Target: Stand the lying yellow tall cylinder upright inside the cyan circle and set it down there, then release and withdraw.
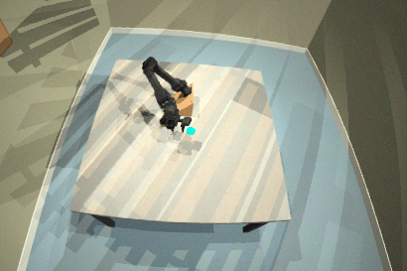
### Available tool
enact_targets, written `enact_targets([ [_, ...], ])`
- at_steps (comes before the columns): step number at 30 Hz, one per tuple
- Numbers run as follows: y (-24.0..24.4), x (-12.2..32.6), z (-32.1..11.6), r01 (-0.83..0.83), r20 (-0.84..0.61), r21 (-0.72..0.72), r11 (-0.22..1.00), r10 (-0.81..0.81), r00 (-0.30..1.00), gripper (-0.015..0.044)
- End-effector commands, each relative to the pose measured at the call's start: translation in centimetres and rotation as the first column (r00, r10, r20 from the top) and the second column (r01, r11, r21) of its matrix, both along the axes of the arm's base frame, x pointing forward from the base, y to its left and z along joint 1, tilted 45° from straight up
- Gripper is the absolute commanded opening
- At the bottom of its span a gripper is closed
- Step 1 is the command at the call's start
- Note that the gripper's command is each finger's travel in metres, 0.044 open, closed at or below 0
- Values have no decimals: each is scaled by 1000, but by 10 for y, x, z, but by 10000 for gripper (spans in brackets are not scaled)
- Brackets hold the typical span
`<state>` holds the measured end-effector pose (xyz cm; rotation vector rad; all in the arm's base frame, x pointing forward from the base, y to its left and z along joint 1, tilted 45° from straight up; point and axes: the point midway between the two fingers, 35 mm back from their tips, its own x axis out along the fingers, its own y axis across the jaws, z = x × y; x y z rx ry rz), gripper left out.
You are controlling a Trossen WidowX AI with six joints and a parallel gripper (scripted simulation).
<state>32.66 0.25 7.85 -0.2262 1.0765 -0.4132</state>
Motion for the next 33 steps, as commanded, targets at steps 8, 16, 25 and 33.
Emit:
enact_targets([
  [8, -66, -115, 68, -63, -408, -322, 945, -78, 910, 309],
  [16, -67, -114, 66, -63, -408, -321, 945, -78, 910, 309],
  [25, -142, -107, -8, -63, -406, -326, 943, -79, 911, 309],
  [33, -144, -107, -9, -63, -406, -327, 943, -80, 911, 231],
])
